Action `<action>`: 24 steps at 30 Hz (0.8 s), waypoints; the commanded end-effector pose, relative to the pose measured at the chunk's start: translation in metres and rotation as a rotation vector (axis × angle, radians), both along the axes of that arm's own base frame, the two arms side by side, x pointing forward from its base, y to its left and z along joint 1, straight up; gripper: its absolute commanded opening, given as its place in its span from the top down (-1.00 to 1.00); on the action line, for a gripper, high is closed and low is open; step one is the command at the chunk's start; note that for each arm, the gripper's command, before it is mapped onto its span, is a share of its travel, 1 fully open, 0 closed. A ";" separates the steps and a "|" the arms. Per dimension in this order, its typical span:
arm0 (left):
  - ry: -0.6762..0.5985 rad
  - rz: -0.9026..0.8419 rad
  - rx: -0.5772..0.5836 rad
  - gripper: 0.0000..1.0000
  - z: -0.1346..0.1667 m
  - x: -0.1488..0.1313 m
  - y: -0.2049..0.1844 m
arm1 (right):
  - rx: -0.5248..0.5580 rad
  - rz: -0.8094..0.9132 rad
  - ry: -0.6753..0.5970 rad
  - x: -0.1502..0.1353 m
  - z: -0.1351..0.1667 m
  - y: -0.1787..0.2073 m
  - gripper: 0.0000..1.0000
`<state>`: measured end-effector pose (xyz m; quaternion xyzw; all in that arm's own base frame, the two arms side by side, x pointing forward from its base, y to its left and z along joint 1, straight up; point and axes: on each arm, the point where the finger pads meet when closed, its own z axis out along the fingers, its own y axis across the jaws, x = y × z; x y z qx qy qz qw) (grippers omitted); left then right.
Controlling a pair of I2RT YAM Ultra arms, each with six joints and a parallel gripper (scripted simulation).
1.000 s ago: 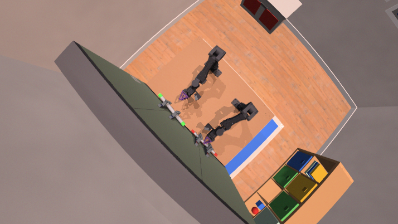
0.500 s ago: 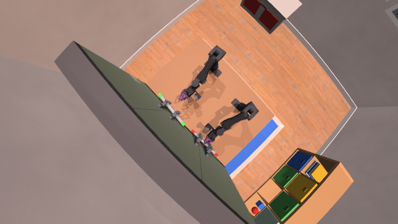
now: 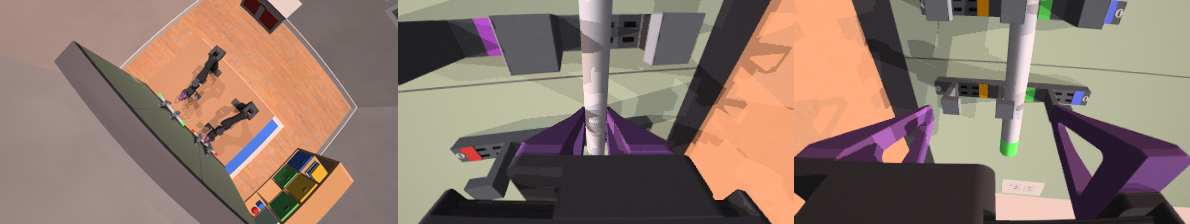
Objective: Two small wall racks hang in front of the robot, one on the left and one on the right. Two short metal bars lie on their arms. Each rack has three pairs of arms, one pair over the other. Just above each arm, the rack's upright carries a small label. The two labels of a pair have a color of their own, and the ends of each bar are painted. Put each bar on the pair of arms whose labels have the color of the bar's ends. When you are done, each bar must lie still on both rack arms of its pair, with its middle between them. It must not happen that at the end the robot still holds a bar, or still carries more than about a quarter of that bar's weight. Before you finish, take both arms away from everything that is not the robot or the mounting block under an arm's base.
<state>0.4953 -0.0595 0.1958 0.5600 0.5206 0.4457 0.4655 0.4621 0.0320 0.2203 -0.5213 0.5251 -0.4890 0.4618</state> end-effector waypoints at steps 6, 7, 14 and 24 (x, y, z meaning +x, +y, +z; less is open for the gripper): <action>-0.175 -0.005 -0.029 1.00 0.067 0.000 -0.005 | 0.018 -0.002 -0.039 -0.004 0.017 0.001 -1.00; -0.175 -0.005 -0.029 1.00 0.067 0.000 -0.005 | 0.018 -0.002 -0.039 -0.004 0.017 0.001 -1.00; -0.175 -0.005 -0.029 1.00 0.065 -0.004 -0.005 | 0.017 -0.002 -0.037 -0.004 0.017 0.001 -1.00; -0.175 -0.005 -0.029 1.00 0.059 -0.013 -0.005 | 0.017 -0.002 -0.037 -0.004 0.017 0.001 -1.00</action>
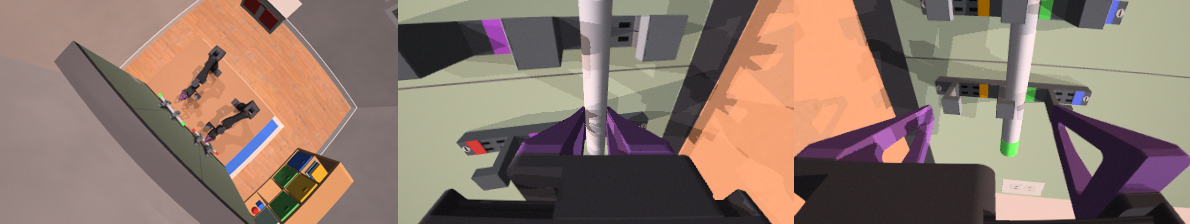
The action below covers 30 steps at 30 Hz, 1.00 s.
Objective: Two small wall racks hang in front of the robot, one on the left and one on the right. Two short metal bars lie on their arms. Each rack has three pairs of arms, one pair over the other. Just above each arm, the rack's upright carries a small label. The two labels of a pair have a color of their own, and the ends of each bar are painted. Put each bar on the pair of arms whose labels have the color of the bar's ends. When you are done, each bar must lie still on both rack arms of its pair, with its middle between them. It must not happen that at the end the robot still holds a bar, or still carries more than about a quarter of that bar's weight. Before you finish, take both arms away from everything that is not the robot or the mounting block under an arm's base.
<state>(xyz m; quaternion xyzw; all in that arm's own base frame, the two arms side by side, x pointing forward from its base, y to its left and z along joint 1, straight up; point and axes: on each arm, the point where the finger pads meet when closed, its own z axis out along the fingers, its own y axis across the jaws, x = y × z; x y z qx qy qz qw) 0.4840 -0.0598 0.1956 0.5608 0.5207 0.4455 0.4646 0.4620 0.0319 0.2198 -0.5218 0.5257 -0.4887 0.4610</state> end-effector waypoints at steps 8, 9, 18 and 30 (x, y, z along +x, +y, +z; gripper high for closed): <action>-0.179 -0.004 -0.031 1.00 0.058 -0.007 -0.004 | 0.017 -0.002 -0.037 -0.004 0.017 0.001 -1.00; -0.179 -0.004 -0.031 1.00 0.058 -0.008 -0.004 | 0.017 -0.002 -0.037 -0.004 0.017 0.001 -1.00; -0.179 -0.004 -0.031 1.00 0.060 -0.015 -0.003 | 0.017 -0.002 -0.037 -0.004 0.017 0.001 -1.00; -0.179 -0.004 -0.030 1.00 0.057 -0.024 -0.003 | 0.017 -0.003 -0.036 -0.004 0.016 0.001 -1.00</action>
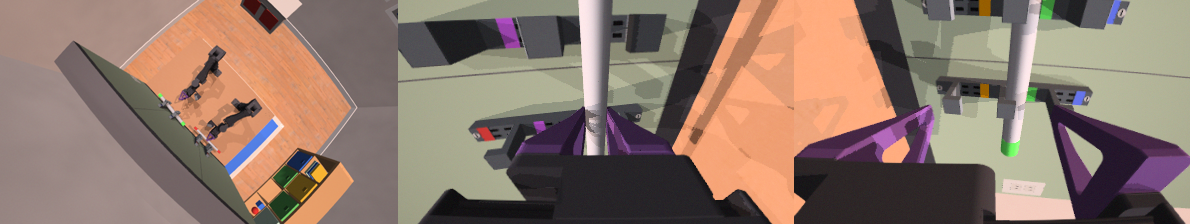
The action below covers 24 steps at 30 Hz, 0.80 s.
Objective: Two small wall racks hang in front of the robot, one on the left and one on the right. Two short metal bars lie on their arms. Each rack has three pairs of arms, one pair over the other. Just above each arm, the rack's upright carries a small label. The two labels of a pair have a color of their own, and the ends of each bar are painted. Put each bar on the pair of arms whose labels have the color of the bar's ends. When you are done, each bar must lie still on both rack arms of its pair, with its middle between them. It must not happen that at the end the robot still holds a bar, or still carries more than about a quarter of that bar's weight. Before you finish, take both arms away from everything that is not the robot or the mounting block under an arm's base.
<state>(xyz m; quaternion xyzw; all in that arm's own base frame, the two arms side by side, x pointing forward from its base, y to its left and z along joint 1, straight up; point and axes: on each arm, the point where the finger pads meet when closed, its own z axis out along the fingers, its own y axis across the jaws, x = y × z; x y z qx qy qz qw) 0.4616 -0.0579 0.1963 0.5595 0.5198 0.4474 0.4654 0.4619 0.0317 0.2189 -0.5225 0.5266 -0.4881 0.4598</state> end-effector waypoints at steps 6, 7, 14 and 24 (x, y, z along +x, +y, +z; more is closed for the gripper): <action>-0.174 -0.006 -0.031 1.00 0.054 -0.006 -0.004 | 0.018 -0.002 -0.039 -0.004 0.017 0.001 -1.00; -0.174 -0.006 -0.031 1.00 0.053 -0.007 -0.004 | 0.018 -0.002 -0.039 -0.004 0.017 0.001 -1.00; -0.173 -0.005 -0.031 1.00 0.054 -0.010 -0.004 | 0.017 -0.002 -0.037 -0.004 0.017 0.001 -1.00; -0.173 -0.005 -0.031 1.00 0.055 -0.014 -0.003 | 0.017 -0.002 -0.037 -0.004 0.017 0.001 -1.00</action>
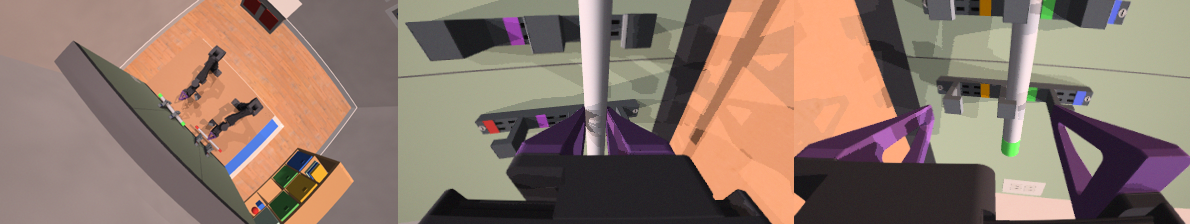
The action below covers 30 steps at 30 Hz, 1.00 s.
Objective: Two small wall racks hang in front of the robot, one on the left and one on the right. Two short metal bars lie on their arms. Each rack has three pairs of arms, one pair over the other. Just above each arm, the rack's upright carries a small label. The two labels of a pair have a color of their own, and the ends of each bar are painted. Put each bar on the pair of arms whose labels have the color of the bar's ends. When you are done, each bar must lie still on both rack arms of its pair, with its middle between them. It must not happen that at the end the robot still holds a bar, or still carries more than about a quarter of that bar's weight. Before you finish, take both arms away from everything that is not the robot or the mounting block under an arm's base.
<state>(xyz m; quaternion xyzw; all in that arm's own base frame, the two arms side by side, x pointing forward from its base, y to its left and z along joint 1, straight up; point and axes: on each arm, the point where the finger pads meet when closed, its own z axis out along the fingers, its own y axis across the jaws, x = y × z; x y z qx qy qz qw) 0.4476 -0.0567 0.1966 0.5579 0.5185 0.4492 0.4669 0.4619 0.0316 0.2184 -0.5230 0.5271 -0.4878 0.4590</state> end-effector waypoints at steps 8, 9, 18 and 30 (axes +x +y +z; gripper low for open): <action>-0.167 -0.006 -0.031 1.00 0.053 -0.001 -0.004 | 0.017 -0.002 -0.037 -0.004 0.017 0.001 -1.00; -0.167 -0.006 -0.031 1.00 0.053 -0.001 -0.004 | 0.017 -0.002 -0.037 -0.004 0.017 0.001 -1.00; -0.167 -0.006 -0.031 1.00 0.051 -0.001 -0.004 | 0.017 -0.002 -0.037 -0.004 0.017 0.001 -1.00; -0.166 -0.005 -0.031 1.00 0.069 0.000 -0.005 | 0.017 -0.003 -0.036 -0.004 0.016 0.001 -1.00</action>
